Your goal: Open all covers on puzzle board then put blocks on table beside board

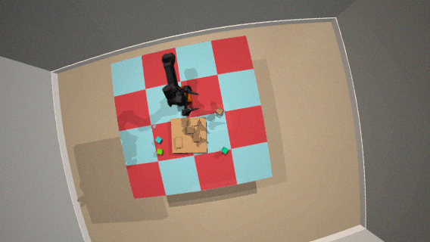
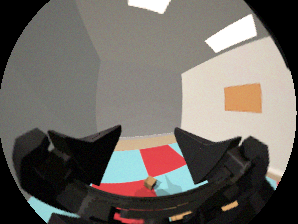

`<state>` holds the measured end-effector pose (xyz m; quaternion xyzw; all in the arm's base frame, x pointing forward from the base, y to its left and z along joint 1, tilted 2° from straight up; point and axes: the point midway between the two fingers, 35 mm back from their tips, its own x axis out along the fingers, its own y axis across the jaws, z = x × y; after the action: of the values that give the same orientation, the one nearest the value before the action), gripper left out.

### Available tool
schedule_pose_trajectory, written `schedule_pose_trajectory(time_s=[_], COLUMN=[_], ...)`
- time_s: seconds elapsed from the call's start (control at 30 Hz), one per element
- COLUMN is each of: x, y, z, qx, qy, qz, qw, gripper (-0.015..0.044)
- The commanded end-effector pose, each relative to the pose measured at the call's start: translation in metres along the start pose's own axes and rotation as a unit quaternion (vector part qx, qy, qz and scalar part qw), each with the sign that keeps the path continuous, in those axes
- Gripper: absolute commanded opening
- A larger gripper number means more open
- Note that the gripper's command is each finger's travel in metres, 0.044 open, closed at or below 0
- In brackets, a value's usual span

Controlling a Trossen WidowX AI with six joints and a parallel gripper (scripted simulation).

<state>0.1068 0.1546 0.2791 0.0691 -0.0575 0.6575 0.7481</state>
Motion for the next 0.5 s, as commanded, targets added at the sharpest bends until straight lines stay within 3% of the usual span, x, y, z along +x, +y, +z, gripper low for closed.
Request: schedule_pose_trajectory(time_s=[0.0,0.47], x=[0.0,0.014], y=[-0.001,-0.07], z=[0.0,0.012], qx=[0.002,0.139], qy=[0.0,-0.008], qz=[-0.001,-0.1], qw=[1.0,0.985], gripper=[0.0374,0.0006])
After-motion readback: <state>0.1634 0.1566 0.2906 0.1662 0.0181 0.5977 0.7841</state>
